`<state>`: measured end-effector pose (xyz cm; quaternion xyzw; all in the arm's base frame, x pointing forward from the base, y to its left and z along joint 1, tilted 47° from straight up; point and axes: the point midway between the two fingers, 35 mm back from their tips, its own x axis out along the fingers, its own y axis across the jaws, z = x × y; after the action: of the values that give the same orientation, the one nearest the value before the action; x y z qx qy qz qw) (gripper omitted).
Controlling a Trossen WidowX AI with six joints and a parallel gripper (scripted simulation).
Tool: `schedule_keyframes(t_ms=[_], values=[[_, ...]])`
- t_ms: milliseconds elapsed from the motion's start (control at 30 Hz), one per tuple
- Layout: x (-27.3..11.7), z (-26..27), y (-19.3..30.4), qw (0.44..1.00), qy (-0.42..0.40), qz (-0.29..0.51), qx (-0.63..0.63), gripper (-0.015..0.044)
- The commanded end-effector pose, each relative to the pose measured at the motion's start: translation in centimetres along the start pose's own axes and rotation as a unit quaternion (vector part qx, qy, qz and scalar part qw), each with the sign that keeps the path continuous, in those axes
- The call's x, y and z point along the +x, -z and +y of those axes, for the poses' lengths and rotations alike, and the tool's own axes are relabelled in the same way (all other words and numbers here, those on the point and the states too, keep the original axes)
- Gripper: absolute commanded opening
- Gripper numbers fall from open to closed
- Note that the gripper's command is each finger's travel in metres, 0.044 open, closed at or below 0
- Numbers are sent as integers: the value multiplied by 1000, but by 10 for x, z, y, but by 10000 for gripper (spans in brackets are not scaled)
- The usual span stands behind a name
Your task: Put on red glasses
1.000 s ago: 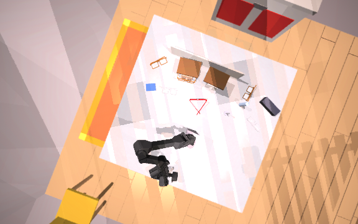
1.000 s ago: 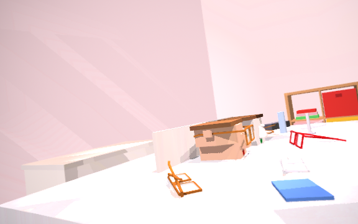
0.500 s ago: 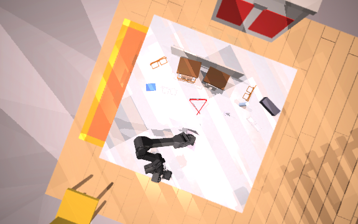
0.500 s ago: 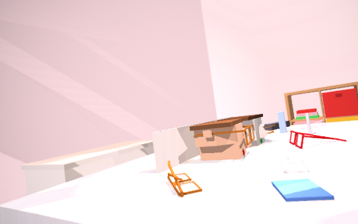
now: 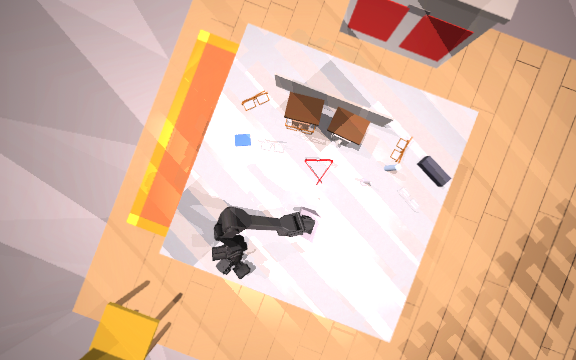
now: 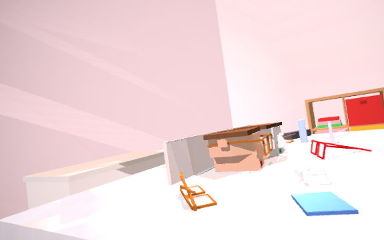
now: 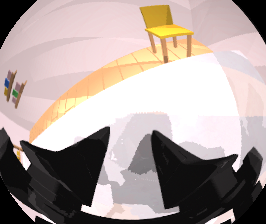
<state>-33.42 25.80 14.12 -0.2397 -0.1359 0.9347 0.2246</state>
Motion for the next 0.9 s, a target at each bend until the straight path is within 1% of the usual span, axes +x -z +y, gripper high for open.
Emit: schedule_keyframes(t_ms=[0,100,467,667,867], values=[[-19,-59,-18,995,74,-15,60,200],[-34,-91,-23,989,114,-22,96,200],[-85,-170,-24,959,218,-39,178,200],[-121,-211,-12,935,277,-42,219,200],[-165,-250,8,899,341,-45,270,200]])
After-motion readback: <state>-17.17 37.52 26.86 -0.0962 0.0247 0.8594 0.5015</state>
